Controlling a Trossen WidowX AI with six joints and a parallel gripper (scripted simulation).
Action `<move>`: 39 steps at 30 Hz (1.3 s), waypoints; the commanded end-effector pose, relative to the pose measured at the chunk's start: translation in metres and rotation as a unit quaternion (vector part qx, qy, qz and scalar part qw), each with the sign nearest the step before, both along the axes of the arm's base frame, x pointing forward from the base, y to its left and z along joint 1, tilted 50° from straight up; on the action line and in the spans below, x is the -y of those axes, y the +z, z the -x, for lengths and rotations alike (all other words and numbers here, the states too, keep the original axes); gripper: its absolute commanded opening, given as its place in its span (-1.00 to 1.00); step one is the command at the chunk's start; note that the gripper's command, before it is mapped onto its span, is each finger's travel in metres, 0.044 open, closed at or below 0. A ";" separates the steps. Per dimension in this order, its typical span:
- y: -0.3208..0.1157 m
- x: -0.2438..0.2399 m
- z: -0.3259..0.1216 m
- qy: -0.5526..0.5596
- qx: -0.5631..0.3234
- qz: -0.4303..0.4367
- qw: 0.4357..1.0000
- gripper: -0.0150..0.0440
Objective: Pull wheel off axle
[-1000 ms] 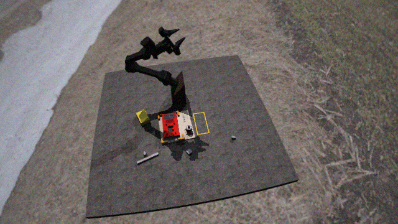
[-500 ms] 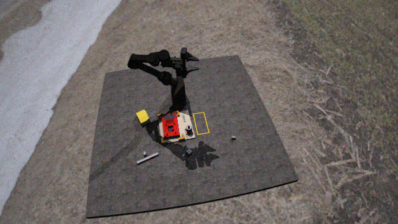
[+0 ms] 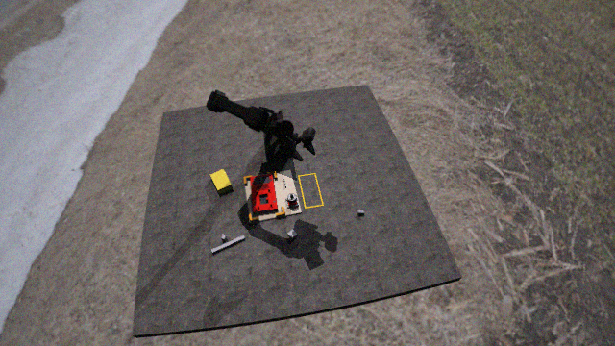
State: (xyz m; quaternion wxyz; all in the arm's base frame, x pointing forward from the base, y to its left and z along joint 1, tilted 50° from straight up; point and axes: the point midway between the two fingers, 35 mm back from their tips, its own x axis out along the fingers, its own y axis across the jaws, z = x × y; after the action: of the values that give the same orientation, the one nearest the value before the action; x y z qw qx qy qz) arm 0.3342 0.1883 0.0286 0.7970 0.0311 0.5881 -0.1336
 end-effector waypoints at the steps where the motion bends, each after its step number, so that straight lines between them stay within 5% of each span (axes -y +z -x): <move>1: -0.018 0.043 -0.010 0.001 -0.033 0.100 0.994 0.53; 11: -0.050 0.151 -0.019 0.042 -0.175 0.339 0.924 0.53; 24: -0.054 0.156 -0.028 0.044 -0.177 0.342 0.922 0.53; 37: -0.100 0.210 -0.027 0.043 -0.177 0.344 0.921 0.53; 39: -0.097 0.208 -0.027 0.037 -0.180 0.341 0.922 0.35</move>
State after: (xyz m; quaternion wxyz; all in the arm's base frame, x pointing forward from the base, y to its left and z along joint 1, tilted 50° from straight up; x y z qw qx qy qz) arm 0.3605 -0.0221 -0.0694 0.6421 -0.2890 0.6431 -0.3010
